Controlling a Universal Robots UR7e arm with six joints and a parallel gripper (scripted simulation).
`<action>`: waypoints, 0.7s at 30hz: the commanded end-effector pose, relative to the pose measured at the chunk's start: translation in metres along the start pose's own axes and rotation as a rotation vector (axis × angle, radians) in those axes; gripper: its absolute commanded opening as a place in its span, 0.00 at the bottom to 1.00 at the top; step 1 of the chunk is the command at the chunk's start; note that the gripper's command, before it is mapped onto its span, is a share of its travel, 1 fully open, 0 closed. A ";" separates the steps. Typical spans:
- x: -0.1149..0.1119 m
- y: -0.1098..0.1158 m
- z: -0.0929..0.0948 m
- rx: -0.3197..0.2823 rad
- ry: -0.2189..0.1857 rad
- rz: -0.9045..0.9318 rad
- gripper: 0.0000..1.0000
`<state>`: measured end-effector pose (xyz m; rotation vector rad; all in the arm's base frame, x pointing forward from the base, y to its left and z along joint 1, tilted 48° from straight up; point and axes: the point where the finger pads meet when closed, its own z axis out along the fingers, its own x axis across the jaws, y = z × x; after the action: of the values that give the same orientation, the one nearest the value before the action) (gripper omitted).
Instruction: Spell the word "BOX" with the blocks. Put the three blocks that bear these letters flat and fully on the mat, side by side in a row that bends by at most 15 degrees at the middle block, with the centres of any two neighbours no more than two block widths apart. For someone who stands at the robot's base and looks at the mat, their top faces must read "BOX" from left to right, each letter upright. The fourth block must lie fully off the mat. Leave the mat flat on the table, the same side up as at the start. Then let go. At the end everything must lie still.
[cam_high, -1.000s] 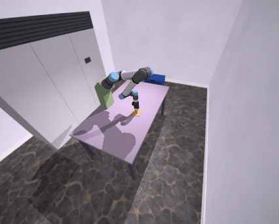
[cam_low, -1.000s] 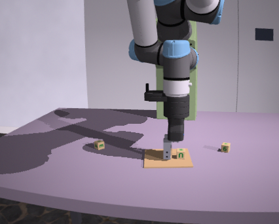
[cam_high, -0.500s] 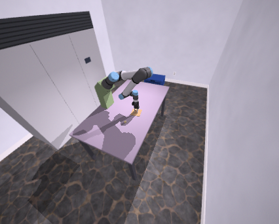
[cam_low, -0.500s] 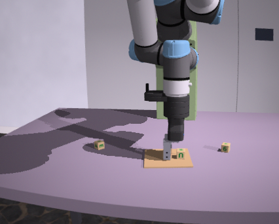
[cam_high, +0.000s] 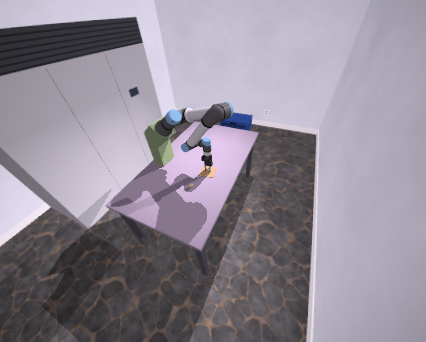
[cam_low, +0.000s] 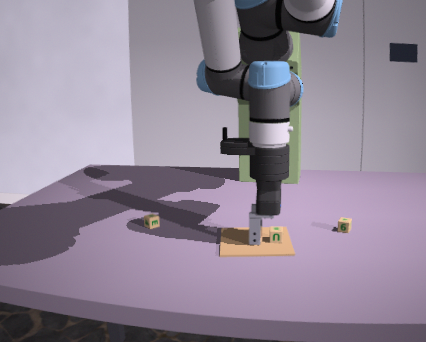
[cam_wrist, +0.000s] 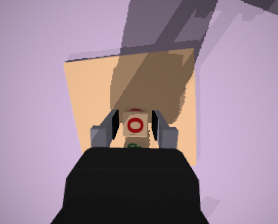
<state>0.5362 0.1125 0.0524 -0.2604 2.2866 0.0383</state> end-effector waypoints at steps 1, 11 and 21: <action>0.000 0.000 0.000 0.000 -0.001 0.000 0.79; 0.000 0.000 -0.013 0.000 -0.001 0.000 0.79; 0.000 0.000 -0.041 0.000 -0.001 0.000 0.79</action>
<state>0.5147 0.1092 0.0718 -0.2603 2.2870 0.0383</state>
